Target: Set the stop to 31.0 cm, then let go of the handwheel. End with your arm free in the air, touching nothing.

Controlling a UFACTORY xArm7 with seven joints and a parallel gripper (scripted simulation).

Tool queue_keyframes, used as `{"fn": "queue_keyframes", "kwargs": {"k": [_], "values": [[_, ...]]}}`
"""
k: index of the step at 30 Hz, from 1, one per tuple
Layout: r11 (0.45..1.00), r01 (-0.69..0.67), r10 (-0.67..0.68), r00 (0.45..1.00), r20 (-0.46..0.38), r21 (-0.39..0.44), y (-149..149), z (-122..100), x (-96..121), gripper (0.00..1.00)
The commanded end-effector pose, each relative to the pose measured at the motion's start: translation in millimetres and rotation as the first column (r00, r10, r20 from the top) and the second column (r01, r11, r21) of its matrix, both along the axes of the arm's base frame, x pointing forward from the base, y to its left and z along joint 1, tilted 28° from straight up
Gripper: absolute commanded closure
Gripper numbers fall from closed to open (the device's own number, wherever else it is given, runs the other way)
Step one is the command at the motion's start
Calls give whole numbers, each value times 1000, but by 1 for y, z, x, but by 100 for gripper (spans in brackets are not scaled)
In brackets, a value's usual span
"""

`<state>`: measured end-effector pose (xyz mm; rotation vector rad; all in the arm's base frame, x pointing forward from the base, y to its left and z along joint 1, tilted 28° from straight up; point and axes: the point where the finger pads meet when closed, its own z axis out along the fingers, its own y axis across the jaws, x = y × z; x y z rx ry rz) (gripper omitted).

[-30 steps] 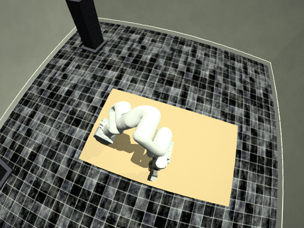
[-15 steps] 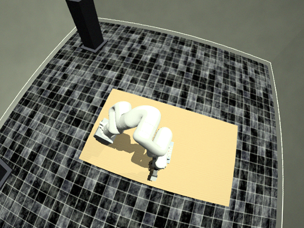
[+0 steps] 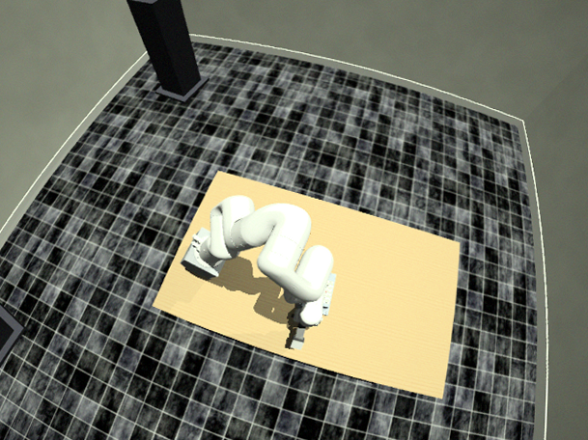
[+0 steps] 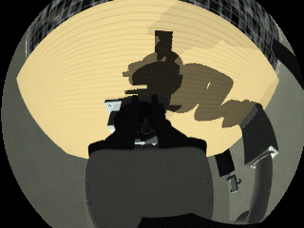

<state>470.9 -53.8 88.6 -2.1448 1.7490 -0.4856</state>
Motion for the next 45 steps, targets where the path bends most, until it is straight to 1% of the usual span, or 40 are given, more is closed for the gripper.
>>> {"fn": "queue_keyframes", "kwargs": {"k": [1, 10, 11, 40, 45], "values": [[1000, 1, -1, 1000, 1, 0, 0, 1, 0, 94], [1000, 1, -1, 1000, 1, 0, 0, 1, 0, 94], [1000, 1, -1, 1000, 1, 0, 0, 1, 0, 43], [1000, 1, -1, 1000, 1, 0, 0, 1, 0, 43], [1000, 1, -1, 1000, 1, 0, -1, 9, -4, 43]]}}
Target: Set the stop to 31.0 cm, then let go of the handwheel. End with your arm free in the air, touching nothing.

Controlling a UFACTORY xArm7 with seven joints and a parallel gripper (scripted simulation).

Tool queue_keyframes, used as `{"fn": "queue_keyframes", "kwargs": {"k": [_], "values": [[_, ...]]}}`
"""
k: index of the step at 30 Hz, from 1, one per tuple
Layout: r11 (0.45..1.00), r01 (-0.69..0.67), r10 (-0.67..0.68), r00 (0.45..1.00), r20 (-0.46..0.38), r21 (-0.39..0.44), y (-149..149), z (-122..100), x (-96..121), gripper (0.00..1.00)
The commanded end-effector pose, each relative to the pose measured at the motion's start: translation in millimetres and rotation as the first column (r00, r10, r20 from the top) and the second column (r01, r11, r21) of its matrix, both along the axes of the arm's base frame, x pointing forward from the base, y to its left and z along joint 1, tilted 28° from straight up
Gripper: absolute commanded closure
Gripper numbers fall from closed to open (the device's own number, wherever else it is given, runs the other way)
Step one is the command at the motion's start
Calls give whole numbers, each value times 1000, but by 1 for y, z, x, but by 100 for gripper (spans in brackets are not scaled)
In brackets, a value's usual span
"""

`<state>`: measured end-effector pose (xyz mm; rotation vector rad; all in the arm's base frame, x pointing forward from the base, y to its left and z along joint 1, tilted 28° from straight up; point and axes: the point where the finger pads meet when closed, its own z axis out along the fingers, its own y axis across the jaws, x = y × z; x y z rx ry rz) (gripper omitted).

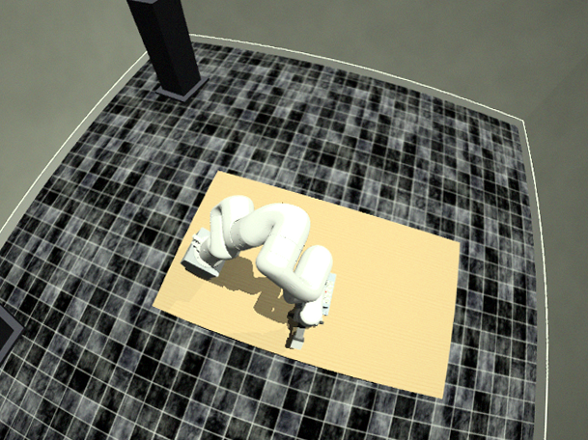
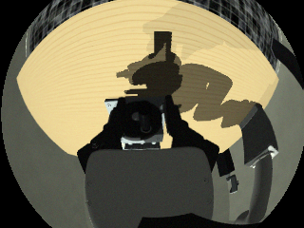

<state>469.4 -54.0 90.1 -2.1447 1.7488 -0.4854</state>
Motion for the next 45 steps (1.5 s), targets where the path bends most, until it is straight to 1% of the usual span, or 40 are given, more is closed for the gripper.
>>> {"fn": "queue_keyframes", "kwargs": {"k": [1, 3, 5, 15, 18, 24, 40, 42, 45], "values": [[1000, 1, -1, 1000, 1, 0, -1, 11, -4, 43], [1000, 1, -1, 1000, 1, 0, -1, 11, -4, 43], [1000, 1, -1, 1000, 1, 0, -1, 18, -8, 43], [1000, 1, -1, 1000, 1, 0, -3, 71, -35, 43], [1000, 1, -1, 1000, 1, 0, -4, 83, -42, 43], [1000, 1, -1, 1000, 1, 0, -4, 88, -44, 43], [1000, 1, -1, 1000, 1, 0, -4, 88, -44, 43], [1000, 1, -1, 1000, 1, 0, -2, 90, -40, 43], [1000, 1, -1, 1000, 1, 0, 9, 100, -22, 43]]}}
